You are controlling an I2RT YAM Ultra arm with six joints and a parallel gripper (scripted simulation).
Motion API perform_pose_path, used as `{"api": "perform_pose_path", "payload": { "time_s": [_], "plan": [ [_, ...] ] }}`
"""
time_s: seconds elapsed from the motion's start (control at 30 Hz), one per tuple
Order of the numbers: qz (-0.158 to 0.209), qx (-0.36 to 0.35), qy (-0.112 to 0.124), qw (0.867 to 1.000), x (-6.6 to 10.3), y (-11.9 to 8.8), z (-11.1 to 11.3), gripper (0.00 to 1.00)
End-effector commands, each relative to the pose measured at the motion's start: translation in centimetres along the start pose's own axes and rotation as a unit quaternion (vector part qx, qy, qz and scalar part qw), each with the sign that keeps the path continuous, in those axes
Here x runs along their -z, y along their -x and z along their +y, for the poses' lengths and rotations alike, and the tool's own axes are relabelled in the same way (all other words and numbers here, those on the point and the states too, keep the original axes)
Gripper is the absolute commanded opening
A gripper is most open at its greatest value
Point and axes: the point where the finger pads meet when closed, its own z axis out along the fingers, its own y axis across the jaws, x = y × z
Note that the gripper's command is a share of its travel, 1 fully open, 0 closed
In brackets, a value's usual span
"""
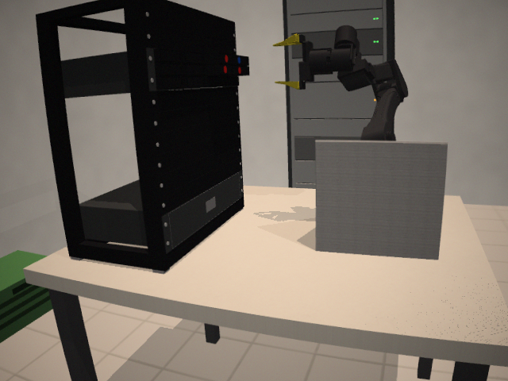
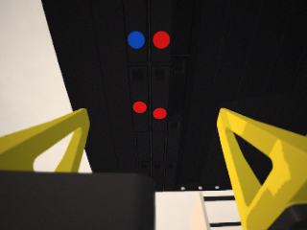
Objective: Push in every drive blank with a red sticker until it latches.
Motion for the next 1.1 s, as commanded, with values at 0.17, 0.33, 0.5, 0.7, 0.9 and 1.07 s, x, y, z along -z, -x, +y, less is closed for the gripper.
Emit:
{"api": "perform_pose_path", "payload": {
  "time_s": [0.17,0.33,0.5,0.7,0.9,1.07],
  "plan": [
    [0.008,0.007,0.01,1.0,0.3,-0.7,0.4,1.0],
    [0.009,0.01,0.009,1.0,0.3,-0.7,0.3,1.0],
    [0.009,0.01,0.009,1.0,0.3,-0.7,0.3,1.0],
    [-0.002,-0.004,0.007,1.0,-0.7,-0.4,1.0,1.0],
    [-0.002,-0.003,0.007,1.0,-1.7,-1.4,1.0,1.0],
    [-0.002,-0.003,0.007,1.0,-3.7,-3.4,1.1,1.0]
  ]
}}
